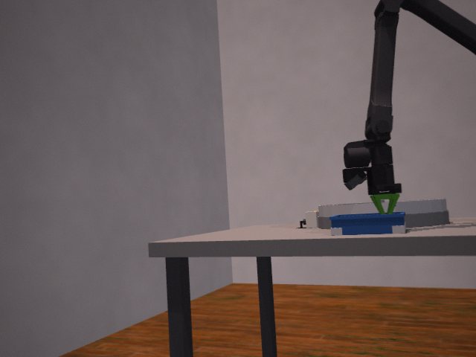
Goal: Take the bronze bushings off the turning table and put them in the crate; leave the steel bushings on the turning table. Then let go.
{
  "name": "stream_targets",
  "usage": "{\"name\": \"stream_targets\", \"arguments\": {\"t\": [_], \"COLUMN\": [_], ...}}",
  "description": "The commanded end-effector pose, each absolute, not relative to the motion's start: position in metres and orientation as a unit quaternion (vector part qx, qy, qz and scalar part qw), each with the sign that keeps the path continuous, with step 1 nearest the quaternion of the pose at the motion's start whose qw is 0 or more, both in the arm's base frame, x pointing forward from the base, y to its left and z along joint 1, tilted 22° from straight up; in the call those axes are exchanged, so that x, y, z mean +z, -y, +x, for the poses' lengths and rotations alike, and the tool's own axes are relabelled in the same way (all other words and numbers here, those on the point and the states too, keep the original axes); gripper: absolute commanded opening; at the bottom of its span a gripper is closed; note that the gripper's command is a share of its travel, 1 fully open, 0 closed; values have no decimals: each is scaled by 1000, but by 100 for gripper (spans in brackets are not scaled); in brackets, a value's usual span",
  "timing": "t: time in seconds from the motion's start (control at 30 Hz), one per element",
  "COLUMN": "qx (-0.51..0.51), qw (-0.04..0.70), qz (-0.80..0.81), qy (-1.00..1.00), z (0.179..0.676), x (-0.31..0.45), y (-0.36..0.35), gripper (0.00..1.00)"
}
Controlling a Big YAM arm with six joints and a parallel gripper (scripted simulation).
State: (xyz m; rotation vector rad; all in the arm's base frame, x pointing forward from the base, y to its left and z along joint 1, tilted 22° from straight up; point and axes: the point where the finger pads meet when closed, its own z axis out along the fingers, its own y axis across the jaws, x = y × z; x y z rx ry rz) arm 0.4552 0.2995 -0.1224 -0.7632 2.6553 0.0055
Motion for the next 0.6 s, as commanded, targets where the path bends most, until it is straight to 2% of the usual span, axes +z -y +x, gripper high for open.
{"name": "stream_targets", "arguments": {"t": [0.0,0.57], "qx": [5,5], "qw": [200,199], "qz": [-271,-271], "qy": [-942,-942], "z": [469,469], "x": [-120,-121], "y": [-301,-300], "gripper": [0,0]}}
